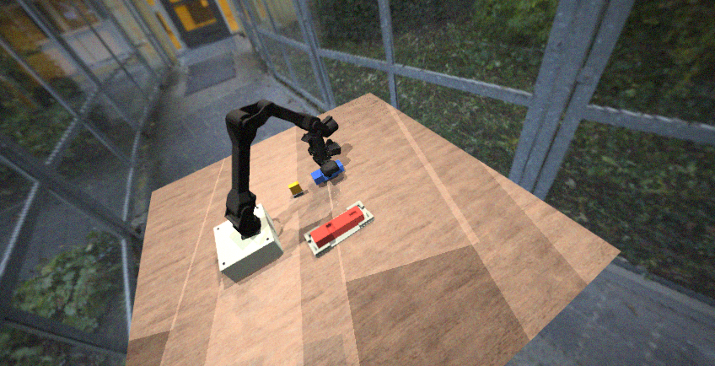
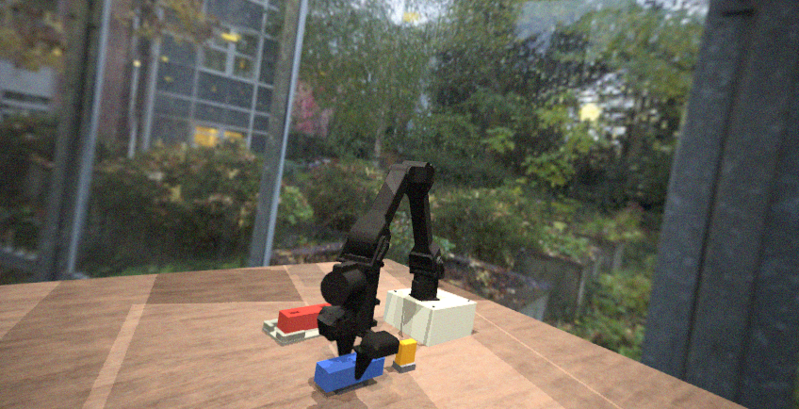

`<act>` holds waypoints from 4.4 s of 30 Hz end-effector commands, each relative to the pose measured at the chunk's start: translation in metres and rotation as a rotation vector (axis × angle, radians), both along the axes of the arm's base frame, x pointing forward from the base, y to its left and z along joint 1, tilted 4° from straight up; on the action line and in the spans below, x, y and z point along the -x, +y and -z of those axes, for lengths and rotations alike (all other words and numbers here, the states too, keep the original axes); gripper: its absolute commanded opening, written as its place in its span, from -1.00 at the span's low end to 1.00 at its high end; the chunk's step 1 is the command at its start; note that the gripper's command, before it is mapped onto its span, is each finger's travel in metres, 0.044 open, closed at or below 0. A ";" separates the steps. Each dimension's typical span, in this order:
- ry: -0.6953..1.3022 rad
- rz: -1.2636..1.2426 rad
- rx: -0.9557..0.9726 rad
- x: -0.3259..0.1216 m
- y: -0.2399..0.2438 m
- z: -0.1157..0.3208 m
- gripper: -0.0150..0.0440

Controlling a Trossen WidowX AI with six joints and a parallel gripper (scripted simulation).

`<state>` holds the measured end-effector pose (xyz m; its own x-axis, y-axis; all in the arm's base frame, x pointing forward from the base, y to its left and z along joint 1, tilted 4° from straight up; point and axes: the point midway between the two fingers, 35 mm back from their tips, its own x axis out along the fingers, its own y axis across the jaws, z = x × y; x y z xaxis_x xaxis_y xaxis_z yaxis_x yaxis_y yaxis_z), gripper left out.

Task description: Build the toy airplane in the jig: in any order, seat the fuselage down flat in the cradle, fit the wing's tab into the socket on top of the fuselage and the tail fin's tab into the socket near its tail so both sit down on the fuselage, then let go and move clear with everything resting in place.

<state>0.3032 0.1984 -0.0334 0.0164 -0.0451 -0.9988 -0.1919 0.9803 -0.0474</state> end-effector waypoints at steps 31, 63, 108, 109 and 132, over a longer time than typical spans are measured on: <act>-0.028 0.005 -0.024 -0.009 0.009 -0.082 -0.49; -0.013 0.195 0.000 -0.008 -0.034 -0.124 -0.49; -0.045 0.913 -0.004 0.000 -0.179 -0.110 -0.49; -0.046 0.931 -0.005 0.001 -0.182 -0.110 -0.49; -0.072 1.356 -0.007 0.033 -0.248 -0.099 -0.49</act>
<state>0.2739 -0.0442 0.0647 0.0089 -0.0570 -0.9983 0.9006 0.4342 -0.0167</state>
